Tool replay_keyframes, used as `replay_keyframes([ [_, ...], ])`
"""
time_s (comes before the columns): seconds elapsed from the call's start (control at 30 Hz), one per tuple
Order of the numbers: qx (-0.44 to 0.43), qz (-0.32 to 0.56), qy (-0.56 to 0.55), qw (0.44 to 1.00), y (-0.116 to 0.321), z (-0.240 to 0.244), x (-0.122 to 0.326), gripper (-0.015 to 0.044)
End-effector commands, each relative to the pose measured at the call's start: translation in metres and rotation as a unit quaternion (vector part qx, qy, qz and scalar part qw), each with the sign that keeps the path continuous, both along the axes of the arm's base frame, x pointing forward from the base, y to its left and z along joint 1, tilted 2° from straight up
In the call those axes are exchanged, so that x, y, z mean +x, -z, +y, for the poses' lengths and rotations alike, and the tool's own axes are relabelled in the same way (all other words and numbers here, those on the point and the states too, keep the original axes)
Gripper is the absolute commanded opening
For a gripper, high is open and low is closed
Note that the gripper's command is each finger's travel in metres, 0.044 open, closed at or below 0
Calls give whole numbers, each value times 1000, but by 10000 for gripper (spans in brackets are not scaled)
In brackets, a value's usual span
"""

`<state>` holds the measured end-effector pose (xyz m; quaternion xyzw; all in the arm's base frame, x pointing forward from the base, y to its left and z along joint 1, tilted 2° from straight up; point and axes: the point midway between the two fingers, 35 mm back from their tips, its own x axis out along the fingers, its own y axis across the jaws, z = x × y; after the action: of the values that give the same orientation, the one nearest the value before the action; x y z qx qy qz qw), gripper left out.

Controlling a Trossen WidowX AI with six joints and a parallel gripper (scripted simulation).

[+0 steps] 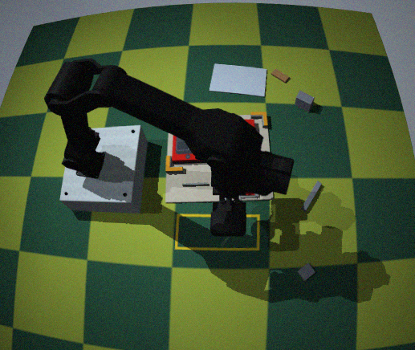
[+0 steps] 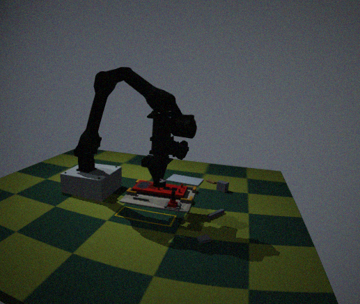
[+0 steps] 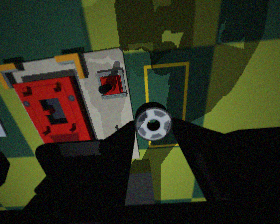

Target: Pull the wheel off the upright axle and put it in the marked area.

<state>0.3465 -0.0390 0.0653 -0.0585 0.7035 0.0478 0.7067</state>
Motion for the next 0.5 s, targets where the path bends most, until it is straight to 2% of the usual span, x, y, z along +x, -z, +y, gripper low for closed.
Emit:
replay_keyframes([
  [0.0, -3, 0, -3, 1000, -1, -17, -8, 0],
  [0.23, -4, 1, -3, 1000, -2, -44, -23, 0],
  [0.47, -4, 1, -3, 1000, 11, -45, -23, 0],
])
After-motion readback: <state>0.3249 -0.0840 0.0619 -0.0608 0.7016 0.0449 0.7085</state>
